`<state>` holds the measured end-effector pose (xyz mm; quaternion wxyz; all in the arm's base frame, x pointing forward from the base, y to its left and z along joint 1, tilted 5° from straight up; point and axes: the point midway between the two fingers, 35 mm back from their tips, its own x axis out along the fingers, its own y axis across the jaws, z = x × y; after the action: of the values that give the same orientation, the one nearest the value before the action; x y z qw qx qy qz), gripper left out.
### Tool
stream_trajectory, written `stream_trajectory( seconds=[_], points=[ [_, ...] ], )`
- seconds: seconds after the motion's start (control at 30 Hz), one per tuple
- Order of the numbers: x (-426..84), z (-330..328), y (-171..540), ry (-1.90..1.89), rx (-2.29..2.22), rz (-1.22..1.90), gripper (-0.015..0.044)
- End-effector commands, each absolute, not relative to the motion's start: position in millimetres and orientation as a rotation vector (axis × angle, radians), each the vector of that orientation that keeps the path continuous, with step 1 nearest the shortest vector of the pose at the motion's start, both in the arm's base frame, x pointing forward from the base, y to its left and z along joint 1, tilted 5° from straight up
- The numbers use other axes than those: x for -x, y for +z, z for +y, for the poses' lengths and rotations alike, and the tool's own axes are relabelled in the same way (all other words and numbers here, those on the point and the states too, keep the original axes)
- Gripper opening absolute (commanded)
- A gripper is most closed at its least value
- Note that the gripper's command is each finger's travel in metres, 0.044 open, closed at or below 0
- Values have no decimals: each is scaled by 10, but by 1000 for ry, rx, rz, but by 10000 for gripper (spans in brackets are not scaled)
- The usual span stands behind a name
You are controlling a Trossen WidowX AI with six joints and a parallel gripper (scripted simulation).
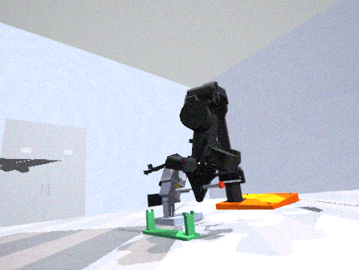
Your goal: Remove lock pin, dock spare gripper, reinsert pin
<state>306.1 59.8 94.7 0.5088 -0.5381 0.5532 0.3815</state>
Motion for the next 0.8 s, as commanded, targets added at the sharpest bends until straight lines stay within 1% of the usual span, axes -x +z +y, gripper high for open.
stream_trajectory(
  seconds=[0.0,0.77],
  points=[
    [-3046,560,932,920,1303,1337,0],
    [-3029,475,921,910,1307,1329,0]
  ],
)
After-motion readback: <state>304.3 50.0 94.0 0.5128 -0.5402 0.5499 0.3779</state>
